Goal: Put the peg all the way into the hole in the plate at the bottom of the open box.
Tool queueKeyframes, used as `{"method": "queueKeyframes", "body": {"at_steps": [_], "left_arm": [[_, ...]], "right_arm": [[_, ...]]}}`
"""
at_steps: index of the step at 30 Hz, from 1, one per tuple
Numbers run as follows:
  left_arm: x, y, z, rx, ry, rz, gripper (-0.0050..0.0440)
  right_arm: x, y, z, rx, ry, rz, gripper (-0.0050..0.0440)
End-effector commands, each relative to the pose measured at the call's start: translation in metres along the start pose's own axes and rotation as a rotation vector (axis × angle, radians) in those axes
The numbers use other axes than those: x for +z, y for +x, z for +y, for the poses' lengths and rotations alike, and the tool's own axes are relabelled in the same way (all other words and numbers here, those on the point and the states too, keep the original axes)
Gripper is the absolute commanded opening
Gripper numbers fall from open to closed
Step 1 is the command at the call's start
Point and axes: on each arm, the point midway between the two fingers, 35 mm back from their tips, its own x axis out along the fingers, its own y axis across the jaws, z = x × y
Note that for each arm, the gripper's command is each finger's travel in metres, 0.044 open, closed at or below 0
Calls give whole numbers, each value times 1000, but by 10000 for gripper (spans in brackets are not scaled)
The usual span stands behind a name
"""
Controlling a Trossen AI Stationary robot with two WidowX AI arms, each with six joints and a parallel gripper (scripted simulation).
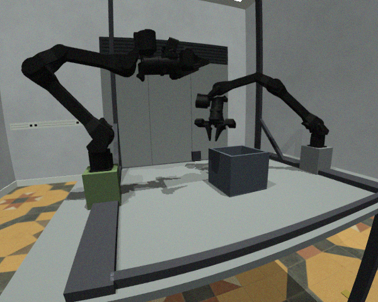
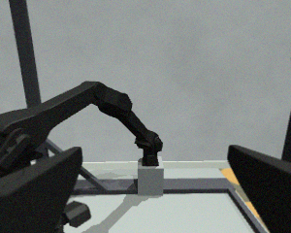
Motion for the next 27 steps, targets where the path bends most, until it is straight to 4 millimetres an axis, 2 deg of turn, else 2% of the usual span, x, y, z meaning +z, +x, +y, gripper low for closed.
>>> {"method": "queueKeyframes", "body": {"at_steps": [1, 2, 6, 12, 19, 21, 25, 26, 27], "left_arm": [[-7, -12, 4, 27, -14, 8, 126], [-12, -21, -1, 49, -53, 5, 126], [-18, -26, -2, 73, -109, 4, 126], [-47, -51, -10, 204, -381, -5, 126], [-72, -75, -21, 336, -632, -29, 126], [-72, -75, -21, 336, -632, -29, 126], [-88, -92, -33, 428, -804, -55, 126], [-92, -96, -36, 451, -846, -63, 126], [-96, -100, -37, 470, -875, -66, 126]], "right_arm": [[3, -1, 0, 0, -4, -7, 440], [3, -1, 0, 0, -3, -7, 440], [4, -1, 0, 0, -3, -8, 440], [6, -1, -1, 1, -1, -13, 440], [10, -2, 0, 1, 5, -23, 440], [10, -2, 0, 1, 5, -23, 440], [13, -2, -1, 1, 5, -29, 440], [13, -2, -1, 1, 5, -30, 125], [15, -3, 0, 2, 4, -34, 125]]}}
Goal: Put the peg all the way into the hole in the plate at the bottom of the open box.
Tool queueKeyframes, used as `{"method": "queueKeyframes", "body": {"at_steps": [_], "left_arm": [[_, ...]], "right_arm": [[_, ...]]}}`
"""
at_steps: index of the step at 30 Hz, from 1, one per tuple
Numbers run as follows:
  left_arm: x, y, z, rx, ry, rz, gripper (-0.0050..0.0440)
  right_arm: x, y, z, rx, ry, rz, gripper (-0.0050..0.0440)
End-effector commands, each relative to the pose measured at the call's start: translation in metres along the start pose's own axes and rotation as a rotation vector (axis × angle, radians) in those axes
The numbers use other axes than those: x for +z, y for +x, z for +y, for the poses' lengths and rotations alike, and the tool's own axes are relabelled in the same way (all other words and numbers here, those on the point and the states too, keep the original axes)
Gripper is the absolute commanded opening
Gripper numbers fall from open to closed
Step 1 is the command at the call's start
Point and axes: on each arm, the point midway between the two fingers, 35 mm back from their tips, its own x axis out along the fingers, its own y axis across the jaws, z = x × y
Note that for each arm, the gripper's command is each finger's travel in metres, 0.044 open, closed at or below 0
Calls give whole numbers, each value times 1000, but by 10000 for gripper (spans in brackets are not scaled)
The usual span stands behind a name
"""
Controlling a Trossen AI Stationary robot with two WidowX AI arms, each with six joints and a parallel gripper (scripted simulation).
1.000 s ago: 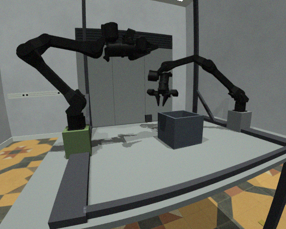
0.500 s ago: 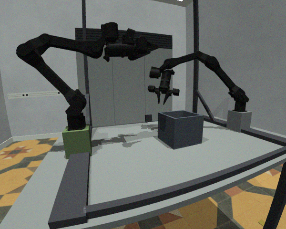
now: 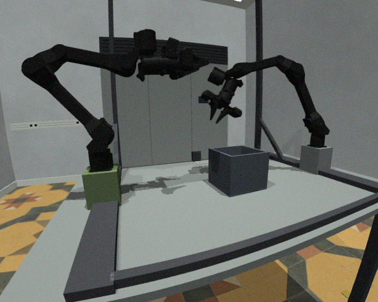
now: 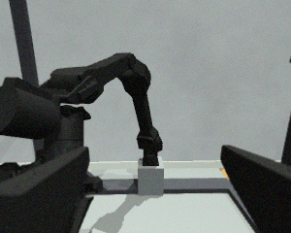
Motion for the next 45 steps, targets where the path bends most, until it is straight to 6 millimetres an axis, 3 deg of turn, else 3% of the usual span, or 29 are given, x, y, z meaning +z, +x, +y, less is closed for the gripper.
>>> {"method": "queueKeyframes", "body": {"at_steps": [1, 9, 11, 14, 21, 25, 33, 36, 43, 45], "left_arm": [[-22, -38, 18, 162, -197, -49, 126], [-52, -72, 21, 305, -484, -130, 126], [-52, -72, 21, 305, -484, -130, 126], [-64, -86, 19, 363, -602, -172, 126], [-88, -118, 17, 492, -834, -279, 126], [-91, -122, 17, 508, -861, -296, 126], [-86, -110, 16, 466, -810, -255, 126], [-95, -121, 9, 498, -892, -298, 126], [-120, -157, -5, 638, -1140, -458, 126], [-120, -157, -5, 638, -1140, -458, 126]], "right_arm": [[15, -3, 0, 1, 3, -35, 125], [14, -2, -1, 1, 5, -31, 125], [14, -2, -1, 1, 5, -31, 125], [5, -2, -1, 1, 4, -13, 125], [6, -2, -1, 1, 5, -17, 125], [6, -2, -1, 1, 5, -16, 125], [5, -3, -1, 1, 5, -14, 125], [8, 12, 5, 11, 48, 28, 125], [-20, 50, 21, 15, 200, 243, 125], [-20, 50, 21, 15, 200, 243, 125]]}}
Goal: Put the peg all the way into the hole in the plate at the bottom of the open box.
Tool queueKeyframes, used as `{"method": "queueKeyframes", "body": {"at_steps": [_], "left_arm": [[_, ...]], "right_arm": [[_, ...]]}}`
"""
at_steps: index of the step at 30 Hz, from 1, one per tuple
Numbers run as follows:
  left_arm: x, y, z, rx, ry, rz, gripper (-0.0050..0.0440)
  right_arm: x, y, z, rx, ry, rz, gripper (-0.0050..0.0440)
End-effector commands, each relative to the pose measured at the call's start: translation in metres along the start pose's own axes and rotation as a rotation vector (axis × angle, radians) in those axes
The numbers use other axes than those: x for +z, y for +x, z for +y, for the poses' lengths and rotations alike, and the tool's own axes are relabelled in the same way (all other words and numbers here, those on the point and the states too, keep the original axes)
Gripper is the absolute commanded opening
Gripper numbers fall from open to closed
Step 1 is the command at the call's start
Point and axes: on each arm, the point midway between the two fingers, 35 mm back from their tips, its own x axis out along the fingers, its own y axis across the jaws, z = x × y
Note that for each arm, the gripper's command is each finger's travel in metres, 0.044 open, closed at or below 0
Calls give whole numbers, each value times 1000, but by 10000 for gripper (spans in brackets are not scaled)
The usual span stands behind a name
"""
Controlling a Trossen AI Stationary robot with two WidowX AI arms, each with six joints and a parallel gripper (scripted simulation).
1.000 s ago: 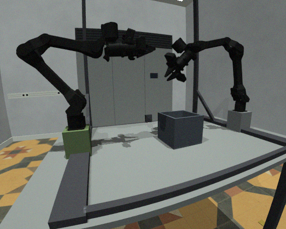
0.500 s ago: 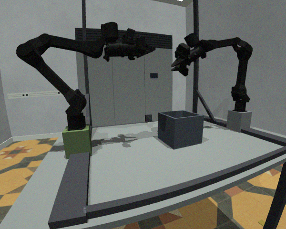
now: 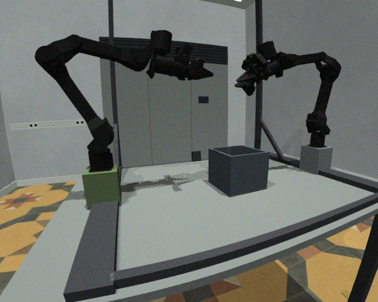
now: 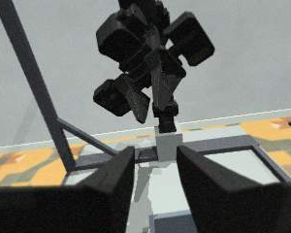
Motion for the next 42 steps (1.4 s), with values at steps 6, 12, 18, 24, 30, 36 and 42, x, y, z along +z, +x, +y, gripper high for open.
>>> {"method": "queueKeyframes", "body": {"at_steps": [6, 12, 18, 24, 30, 36, 42], "left_arm": [[0, -50, 27, 112, -296, -217, 126], [-8, -83, 36, 155, -484, -364, 126], [-12, -101, 41, 169, -584, -457, 126], [-9, -106, 44, 174, -598, -483, 126], [-14, -100, 40, 169, -587, -452, 126], [-10, -103, 43, 173, -584, -464, 126], [-10, -103, 43, 173, -584, -463, 126]], "right_arm": [[-21, 45, 17, -24, 163, 231, 125], [-51, 72, 30, -71, 260, 399, 125], [-71, 87, 39, -113, 313, 501, 125], [-108, 106, 53, -199, 386, 660, 125], [-145, 118, 67, -302, 436, 796, 125], [-167, 123, 74, -371, 458, 870, 125], [-211, 127, 88, -516, 482, 992, 125]]}}
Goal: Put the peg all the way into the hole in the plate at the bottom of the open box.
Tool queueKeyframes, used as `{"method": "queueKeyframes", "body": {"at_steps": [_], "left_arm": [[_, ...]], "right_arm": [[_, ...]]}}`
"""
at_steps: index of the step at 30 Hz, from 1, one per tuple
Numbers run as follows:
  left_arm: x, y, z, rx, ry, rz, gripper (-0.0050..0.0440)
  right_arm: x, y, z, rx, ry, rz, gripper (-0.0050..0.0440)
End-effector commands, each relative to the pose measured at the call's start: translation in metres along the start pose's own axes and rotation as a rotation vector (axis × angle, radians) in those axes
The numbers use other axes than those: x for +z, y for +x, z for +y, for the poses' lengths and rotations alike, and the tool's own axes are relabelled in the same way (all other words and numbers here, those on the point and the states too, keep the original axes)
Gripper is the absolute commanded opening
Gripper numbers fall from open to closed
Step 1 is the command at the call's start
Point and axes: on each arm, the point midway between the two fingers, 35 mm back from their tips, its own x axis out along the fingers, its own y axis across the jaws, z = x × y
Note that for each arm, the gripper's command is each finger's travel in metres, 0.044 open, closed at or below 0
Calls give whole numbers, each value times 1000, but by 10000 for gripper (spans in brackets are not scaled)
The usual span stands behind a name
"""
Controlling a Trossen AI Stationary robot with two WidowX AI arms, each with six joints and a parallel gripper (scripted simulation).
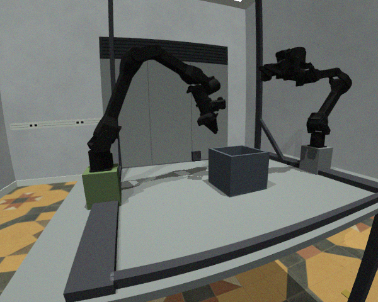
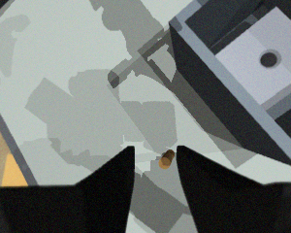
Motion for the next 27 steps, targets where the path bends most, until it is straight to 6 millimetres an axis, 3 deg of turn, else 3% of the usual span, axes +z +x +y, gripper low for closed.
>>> {"method": "queueKeyframes", "body": {"at_steps": [1, 6, 12, 27], "left_arm": [[10, -1, 0, -2, -5, -24, 126], [10, -1, 0, -2, -5, -24, 126], [10, -1, 0, -2, -5, -24, 126], [9, -1, 0, -1, -3, -23, 126]], "right_arm": [[-17, 22, 9, -105, 47, 72, 125], [-37, 44, 9, -213, 89, 119, 125], [-49, 57, 5, -286, 116, 141, 125], [-46, 50, 8, -262, 114, 132, 125]]}}
